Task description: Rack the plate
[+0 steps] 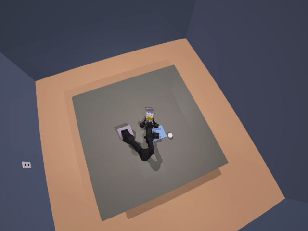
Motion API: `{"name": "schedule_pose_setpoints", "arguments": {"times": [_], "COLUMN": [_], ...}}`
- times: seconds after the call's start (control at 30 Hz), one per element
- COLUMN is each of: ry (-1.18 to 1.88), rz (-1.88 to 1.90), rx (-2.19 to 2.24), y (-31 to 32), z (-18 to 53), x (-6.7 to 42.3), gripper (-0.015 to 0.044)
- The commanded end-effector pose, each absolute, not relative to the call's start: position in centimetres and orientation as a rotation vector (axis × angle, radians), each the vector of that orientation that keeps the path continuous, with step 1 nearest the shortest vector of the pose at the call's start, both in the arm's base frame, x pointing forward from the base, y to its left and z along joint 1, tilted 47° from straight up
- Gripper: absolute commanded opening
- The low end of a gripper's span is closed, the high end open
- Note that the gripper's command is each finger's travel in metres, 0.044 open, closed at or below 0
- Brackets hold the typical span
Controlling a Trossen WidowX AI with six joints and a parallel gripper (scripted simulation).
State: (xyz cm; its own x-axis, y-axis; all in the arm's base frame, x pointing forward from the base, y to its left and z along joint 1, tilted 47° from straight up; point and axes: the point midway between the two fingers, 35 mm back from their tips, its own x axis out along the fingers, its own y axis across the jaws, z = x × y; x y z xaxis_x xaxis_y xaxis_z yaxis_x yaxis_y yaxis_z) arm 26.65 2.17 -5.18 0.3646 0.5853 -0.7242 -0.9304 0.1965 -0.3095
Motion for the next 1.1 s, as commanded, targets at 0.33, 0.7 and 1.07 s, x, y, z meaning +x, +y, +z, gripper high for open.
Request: {"name": "schedule_pose_setpoints", "arguments": {"times": [0.33,0.7,1.07], "ry": [0.508,0.508,0.535], "rz": [1.128,1.128,1.133], "rx": [-0.817,-0.817,-0.817], "y": [2.2,2.2,5.8], "z": [-5.1,-5.1,-1.6], "x": [26.7,26.7,26.8], "gripper": [0.0105,0.0394,0.04]}}
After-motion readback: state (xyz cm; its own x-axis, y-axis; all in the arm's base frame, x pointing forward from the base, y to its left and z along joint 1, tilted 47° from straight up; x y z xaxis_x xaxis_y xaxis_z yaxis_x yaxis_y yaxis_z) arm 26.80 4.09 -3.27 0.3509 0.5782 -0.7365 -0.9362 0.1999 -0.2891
